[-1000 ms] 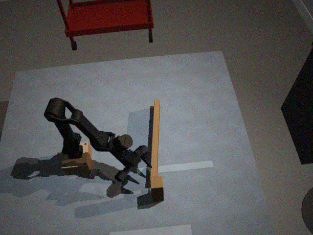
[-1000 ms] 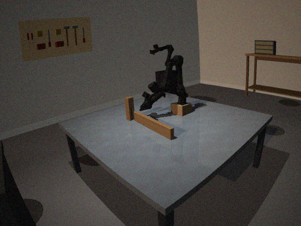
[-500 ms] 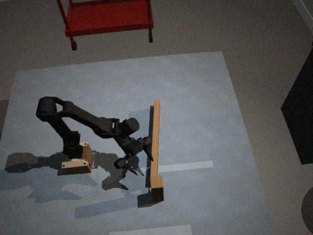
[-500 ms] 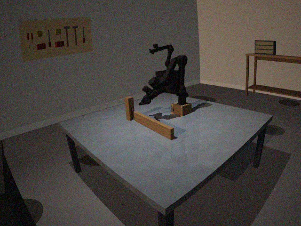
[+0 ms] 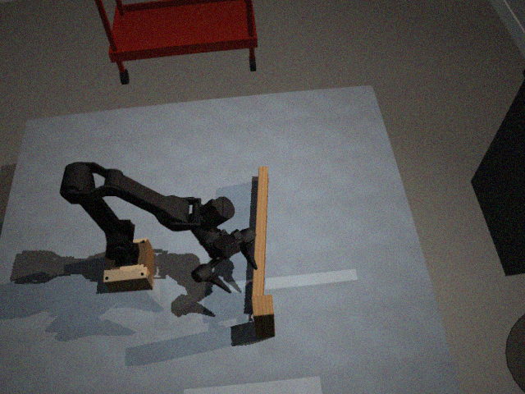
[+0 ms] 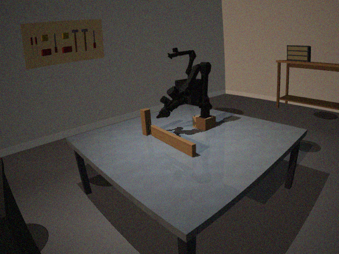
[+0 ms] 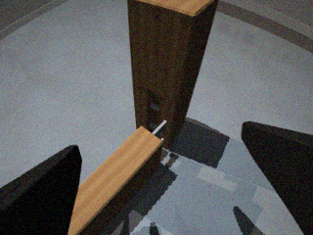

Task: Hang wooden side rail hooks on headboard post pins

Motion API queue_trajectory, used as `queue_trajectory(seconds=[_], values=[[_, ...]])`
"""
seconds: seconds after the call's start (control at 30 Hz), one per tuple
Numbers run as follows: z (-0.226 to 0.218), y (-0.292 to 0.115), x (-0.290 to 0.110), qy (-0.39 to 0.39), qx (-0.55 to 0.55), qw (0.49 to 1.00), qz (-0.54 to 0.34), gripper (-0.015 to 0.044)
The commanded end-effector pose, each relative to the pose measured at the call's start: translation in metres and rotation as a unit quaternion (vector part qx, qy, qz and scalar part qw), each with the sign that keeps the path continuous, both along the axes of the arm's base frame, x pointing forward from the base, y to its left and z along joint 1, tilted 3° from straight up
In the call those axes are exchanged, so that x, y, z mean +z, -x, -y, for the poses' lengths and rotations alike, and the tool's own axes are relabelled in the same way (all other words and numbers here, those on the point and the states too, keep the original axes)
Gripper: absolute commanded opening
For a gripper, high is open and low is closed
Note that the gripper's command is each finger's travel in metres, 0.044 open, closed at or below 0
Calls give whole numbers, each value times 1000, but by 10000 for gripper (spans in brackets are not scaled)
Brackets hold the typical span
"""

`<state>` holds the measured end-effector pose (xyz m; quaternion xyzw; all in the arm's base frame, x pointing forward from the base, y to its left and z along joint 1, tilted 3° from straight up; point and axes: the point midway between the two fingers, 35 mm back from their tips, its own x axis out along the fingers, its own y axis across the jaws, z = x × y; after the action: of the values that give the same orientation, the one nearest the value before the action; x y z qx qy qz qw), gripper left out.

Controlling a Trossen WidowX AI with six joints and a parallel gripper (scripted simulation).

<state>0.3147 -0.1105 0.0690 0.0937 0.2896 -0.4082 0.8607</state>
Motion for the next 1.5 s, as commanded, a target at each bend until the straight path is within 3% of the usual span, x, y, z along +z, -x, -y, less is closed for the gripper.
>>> queue_trajectory(seconds=[0.0,0.17,0.37,0.57,0.77,1.37,1.47], values=[[-2,-16,0,23,75,993,-92,440],[-8,-40,-5,63,263,918,-290,440],[-16,-54,-5,84,494,742,-445,440],[-27,-58,3,85,698,518,-486,440],[-34,-57,12,92,799,375,-460,440],[-34,-57,12,93,804,368,-457,440],[-34,-57,-5,93,804,368,-457,440]])
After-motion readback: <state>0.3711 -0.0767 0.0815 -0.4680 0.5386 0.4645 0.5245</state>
